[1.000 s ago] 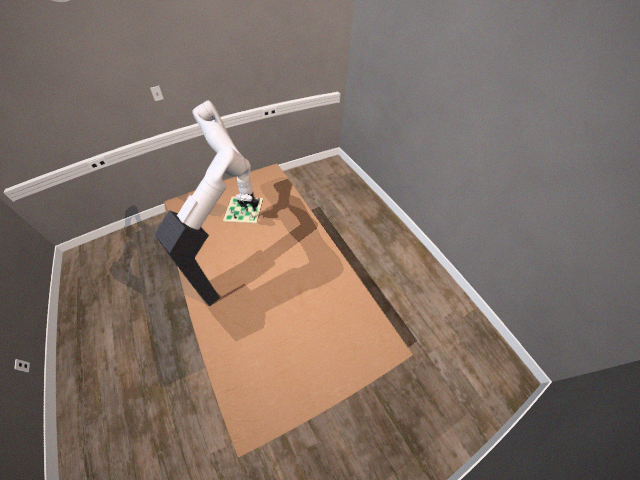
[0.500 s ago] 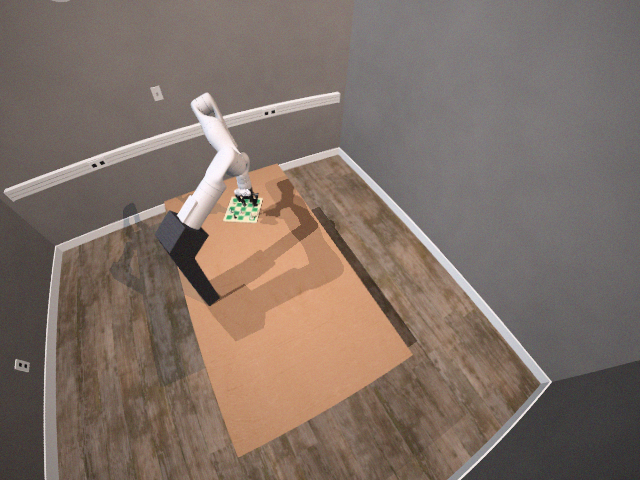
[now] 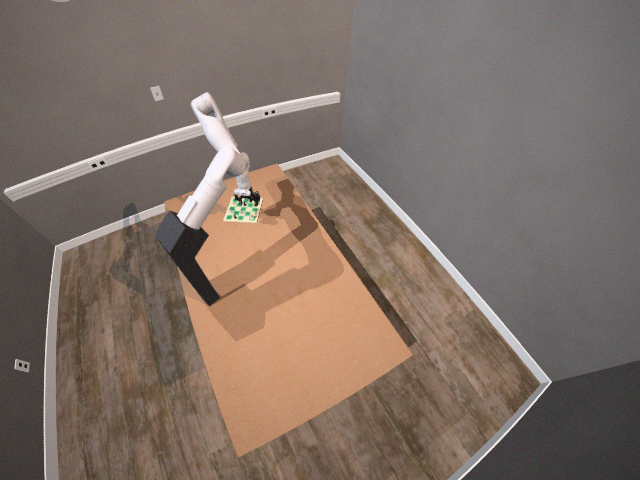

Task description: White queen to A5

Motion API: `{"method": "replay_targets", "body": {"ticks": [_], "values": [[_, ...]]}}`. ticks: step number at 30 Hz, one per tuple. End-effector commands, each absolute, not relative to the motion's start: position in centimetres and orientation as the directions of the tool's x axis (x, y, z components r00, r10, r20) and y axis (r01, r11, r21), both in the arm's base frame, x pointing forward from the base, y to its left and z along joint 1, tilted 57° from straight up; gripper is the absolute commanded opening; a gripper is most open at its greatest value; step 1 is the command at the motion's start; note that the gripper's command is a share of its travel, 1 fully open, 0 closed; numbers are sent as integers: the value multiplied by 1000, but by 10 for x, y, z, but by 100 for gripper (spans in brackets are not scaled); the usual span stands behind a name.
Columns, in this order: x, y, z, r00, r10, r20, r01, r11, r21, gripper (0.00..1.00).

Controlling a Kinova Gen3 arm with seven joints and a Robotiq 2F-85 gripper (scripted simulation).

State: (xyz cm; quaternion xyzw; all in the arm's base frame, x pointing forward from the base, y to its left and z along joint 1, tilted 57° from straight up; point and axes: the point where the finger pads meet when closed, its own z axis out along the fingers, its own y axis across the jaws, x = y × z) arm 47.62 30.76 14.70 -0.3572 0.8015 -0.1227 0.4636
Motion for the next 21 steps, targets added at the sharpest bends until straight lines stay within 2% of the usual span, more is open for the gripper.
{"method": "replay_targets", "body": {"ticks": [1, 21], "values": [[475, 307, 148, -314, -691, -651, -460, 711, -533, 100], [442, 303, 168, -313, -693, -649, -463, 708, -533, 100]]}}
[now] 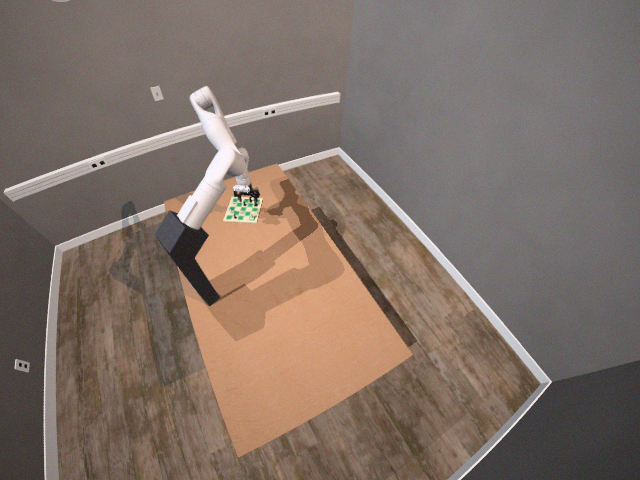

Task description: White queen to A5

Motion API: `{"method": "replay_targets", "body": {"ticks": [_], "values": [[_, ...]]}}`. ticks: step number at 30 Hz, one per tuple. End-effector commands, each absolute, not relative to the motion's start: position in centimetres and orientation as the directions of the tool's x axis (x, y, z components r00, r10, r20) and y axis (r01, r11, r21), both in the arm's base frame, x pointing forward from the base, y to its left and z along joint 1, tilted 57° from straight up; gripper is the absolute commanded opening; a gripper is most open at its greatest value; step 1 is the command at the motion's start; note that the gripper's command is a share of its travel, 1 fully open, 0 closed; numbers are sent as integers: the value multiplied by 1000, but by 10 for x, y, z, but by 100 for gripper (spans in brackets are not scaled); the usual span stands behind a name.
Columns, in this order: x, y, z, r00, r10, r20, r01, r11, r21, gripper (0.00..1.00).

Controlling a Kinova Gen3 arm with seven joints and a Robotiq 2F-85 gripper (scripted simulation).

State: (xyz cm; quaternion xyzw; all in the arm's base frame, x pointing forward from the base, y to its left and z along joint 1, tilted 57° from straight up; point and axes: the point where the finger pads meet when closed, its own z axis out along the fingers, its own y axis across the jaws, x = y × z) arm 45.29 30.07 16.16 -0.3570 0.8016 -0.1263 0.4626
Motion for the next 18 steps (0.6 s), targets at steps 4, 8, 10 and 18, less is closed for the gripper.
{"method": "replay_targets", "body": {"ticks": [4, 8, 10, 18], "values": [[430, 301, 175, -313, -693, -649, -463, 708, -533, 100], [423, 299, 180, -313, -693, -649, -463, 708, -533, 100], [421, 299, 181, -313, -693, -649, -463, 708, -533, 100], [423, 299, 182, -314, -692, -650, -460, 710, -533, 100]]}}
